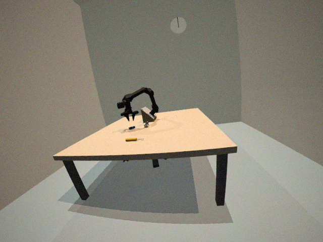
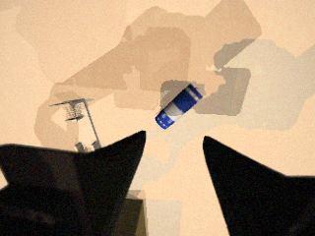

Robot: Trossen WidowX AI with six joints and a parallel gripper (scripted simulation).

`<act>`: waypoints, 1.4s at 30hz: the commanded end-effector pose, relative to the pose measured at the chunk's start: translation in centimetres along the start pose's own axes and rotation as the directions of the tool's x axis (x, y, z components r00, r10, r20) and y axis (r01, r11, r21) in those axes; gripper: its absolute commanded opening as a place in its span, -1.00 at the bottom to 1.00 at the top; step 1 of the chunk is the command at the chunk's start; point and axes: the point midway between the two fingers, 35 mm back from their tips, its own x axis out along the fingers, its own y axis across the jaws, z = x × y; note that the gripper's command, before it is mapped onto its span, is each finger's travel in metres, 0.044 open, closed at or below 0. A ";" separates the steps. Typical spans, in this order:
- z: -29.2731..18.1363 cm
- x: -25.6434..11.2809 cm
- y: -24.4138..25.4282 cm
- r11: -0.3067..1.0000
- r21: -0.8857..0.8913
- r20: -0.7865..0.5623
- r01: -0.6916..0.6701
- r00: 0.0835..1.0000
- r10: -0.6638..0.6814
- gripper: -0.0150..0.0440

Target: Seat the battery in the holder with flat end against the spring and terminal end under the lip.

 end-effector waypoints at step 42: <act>0.9 6.4 -0.5 0.753 0.658 0.013 -0.015 1.000 0.009 0.34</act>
